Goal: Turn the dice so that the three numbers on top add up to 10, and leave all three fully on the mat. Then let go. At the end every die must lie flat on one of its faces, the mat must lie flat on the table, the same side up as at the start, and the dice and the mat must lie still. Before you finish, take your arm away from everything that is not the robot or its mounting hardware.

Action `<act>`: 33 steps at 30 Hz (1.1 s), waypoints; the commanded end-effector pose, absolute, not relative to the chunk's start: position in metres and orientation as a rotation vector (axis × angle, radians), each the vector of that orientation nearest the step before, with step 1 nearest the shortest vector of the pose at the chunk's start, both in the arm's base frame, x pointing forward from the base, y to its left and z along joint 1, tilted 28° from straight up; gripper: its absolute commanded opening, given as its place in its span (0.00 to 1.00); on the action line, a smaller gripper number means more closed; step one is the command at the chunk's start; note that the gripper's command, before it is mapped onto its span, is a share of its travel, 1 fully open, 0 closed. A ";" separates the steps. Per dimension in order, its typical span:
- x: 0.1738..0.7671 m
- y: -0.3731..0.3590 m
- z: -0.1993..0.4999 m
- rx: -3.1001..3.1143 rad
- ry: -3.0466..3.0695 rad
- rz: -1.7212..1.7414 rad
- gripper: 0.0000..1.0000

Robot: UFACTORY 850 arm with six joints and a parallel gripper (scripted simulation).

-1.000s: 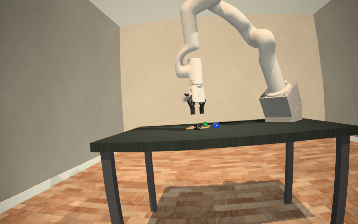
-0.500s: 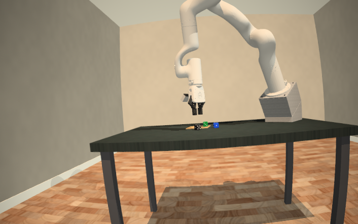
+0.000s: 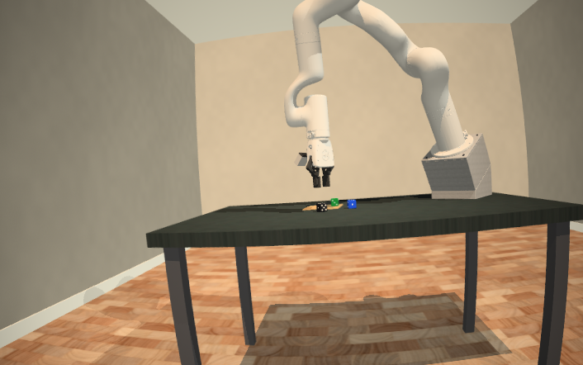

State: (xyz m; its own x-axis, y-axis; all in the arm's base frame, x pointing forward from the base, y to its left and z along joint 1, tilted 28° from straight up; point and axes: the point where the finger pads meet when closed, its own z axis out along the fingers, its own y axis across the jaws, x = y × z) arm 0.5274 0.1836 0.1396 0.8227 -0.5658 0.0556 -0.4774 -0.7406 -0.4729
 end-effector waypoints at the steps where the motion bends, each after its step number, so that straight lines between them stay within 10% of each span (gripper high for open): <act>1: 0.528 0.184 0.140 -2.558 0.775 -0.272 0.47; 33: 0.534 0.191 0.123 -2.558 0.775 -0.271 0.47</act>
